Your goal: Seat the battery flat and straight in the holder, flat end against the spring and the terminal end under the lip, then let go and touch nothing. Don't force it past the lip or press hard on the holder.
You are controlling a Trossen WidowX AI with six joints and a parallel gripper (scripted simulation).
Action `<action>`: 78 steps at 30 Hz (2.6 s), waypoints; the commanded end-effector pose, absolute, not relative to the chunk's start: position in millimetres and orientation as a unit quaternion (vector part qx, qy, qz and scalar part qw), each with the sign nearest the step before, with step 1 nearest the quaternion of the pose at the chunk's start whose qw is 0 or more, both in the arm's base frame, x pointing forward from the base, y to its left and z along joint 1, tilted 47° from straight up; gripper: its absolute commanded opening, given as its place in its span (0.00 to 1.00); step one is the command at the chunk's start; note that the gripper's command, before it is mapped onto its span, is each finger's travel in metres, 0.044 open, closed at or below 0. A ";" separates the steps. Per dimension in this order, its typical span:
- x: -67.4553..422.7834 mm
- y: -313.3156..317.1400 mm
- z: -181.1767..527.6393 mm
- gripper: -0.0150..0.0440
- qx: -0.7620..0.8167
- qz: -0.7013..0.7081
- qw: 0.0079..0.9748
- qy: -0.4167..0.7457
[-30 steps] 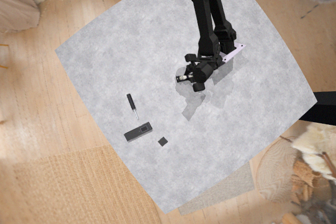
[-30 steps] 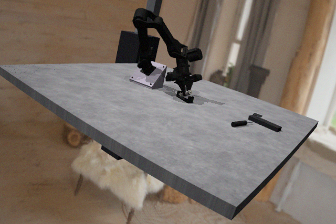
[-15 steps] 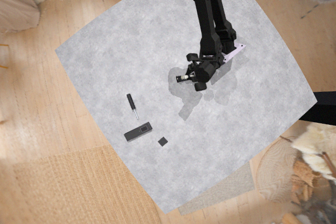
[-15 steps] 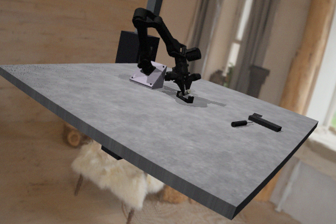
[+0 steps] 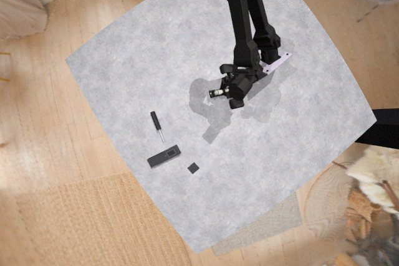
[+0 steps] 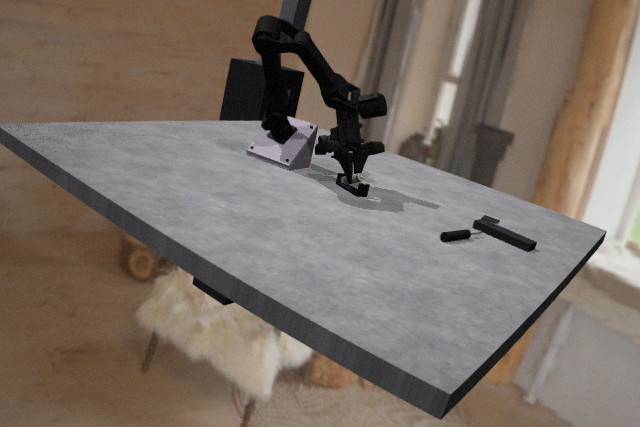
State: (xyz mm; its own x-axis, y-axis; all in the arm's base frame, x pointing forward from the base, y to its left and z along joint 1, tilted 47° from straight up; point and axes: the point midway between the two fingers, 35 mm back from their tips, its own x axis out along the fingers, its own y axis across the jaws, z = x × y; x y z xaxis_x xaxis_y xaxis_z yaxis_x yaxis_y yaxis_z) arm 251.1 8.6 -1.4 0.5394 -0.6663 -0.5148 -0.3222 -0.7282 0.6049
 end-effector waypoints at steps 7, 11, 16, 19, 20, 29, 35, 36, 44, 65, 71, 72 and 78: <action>253.1 7.3 -7.2 0.37 0.833 -0.417 0.215 -0.295; 254.6 6.8 -7.6 0.37 0.827 -0.428 0.210 -0.298; 256.3 6.0 -8.0 0.37 0.820 -0.442 0.204 -0.301; 257.2 5.5 -8.1 0.37 0.816 -0.450 0.201 -0.304; 257.4 5.3 -8.1 0.37 0.814 -0.453 0.199 -0.305; 259.4 3.5 -7.7 0.37 0.800 -0.477 0.186 -0.312; 260.0 2.1 -7.1 0.37 0.789 -0.495 0.177 -0.317; 260.1 1.8 -7.0 0.37 0.788 -0.498 0.175 -0.318; 260.4 -0.4 -5.8 0.37 0.772 -0.522 0.162 -0.324; 263.5 -4.6 -1.2 0.37 0.736 -0.576 0.126 -0.332; 263.9 -4.7 -1.0 0.37 0.735 -0.579 0.124 -0.331; 263.8 -4.7 -1.0 0.37 0.735 -0.579 0.124 -0.330; 268.3 -5.5 0.6 0.37 0.735 -0.579 0.124 -0.330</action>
